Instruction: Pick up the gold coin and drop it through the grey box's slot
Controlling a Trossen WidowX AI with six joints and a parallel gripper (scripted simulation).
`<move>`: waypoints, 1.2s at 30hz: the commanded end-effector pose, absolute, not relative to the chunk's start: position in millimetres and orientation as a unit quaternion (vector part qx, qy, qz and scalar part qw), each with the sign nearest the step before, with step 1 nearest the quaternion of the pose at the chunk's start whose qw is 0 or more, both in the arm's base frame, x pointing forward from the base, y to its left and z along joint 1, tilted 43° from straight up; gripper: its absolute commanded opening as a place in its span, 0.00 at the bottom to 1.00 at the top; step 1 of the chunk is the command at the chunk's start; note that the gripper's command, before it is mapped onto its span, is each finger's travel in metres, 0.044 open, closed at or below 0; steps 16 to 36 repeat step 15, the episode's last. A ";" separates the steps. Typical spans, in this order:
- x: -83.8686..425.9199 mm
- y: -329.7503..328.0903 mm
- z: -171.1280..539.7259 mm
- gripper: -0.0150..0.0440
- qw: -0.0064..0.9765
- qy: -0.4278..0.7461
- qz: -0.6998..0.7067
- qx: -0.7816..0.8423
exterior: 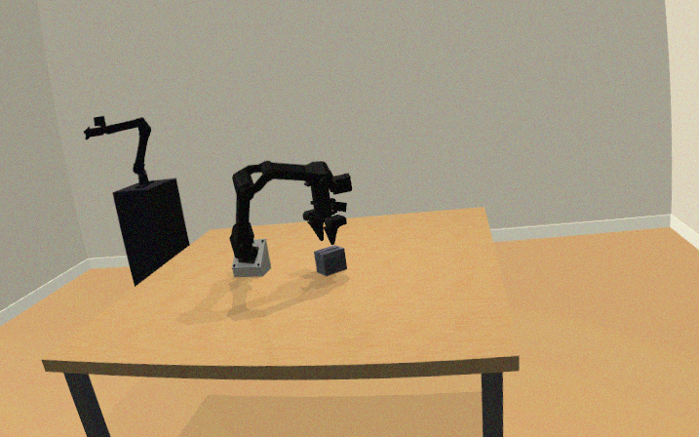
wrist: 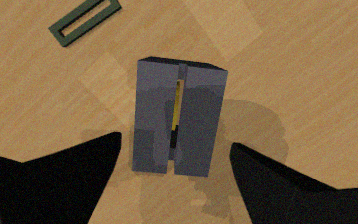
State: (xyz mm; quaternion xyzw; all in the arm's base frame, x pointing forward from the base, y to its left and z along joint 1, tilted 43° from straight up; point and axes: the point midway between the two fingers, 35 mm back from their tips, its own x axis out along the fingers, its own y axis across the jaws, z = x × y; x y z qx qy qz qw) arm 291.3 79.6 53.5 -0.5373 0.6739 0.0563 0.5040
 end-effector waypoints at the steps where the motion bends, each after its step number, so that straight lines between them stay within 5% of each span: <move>1: 290.2 89.9 63.5 0.97 0.506 0.673 0.057 -0.536; 36: 283.9 110.1 90.2 1.00 0.503 0.674 0.055 -0.537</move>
